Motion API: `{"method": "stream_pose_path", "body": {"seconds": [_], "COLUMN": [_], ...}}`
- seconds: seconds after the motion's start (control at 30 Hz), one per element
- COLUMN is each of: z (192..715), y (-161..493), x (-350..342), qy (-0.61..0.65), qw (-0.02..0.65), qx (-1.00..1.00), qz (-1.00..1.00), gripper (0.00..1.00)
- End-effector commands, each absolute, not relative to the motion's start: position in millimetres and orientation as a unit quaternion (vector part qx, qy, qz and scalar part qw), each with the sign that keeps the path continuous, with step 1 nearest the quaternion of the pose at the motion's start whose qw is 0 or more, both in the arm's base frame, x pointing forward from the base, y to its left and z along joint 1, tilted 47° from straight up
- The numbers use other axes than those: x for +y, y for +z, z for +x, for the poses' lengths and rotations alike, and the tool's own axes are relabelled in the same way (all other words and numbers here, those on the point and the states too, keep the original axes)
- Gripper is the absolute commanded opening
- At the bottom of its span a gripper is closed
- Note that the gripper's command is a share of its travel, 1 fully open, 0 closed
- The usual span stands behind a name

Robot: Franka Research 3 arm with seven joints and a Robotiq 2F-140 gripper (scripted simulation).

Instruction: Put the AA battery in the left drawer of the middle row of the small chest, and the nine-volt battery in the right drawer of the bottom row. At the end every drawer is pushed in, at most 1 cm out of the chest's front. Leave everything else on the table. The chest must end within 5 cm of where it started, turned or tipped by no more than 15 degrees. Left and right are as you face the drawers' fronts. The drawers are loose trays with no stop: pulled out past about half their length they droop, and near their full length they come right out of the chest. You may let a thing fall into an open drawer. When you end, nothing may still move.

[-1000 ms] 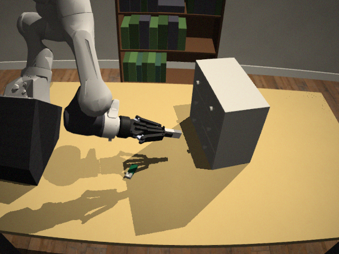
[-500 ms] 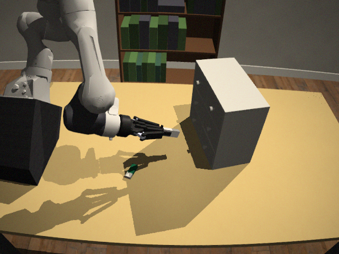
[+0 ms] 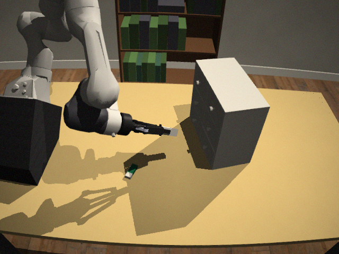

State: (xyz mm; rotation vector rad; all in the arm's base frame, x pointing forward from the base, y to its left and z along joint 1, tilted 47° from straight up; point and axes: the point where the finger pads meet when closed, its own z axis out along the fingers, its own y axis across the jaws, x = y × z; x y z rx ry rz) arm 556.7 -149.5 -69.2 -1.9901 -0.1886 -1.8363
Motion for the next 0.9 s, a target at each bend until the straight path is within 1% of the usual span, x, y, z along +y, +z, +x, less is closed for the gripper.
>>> {"method": "stream_pose_path", "body": {"seconds": [0.0, 0.1, 0.13, 0.27, 0.3, 0.43, 0.47, 0.63, 0.67, 0.77, 0.8, 0.87], "z": [555.4, 555.4, 554.0, 554.0, 552.4, 552.4, 550.6, 550.6, 548.7, 548.7, 546.6, 546.6], "y": [-66.3, -66.3, -65.6, -65.6, -64.8, -64.8, -64.1, -64.1, -63.4, -63.4, -62.7, -62.7], "x": [-147.9, -147.9, -146.9, -146.9, -145.9, -145.9, -144.9, -144.9, -144.0, -144.0, -143.2, -143.2], "qy": [-0.681, -0.681, -0.685, -0.685, -0.686, -0.686, -0.687, -0.687, -0.685, -0.685, -0.682, -0.681], "qw": [0.134, 0.134, 0.104, 0.104, 0.073, 0.073, 0.041, 0.041, 0.007, 0.007, -0.024, -0.028], "qx": [-0.172, -0.172, -0.217, -0.217, -0.264, -0.264, -0.312, -0.312, -0.361, -0.361, -0.406, -0.41], "qz": [-0.699, -0.699, -0.688, -0.688, -0.674, -0.674, -0.655, -0.655, -0.633, -0.633, -0.609, -0.606], "gripper": [0.0, 0.0, 0.0, 0.0, 0.0, 0.0, 0.0, 0.0, 0.0, 0.0, 0.0, 0.0]}}
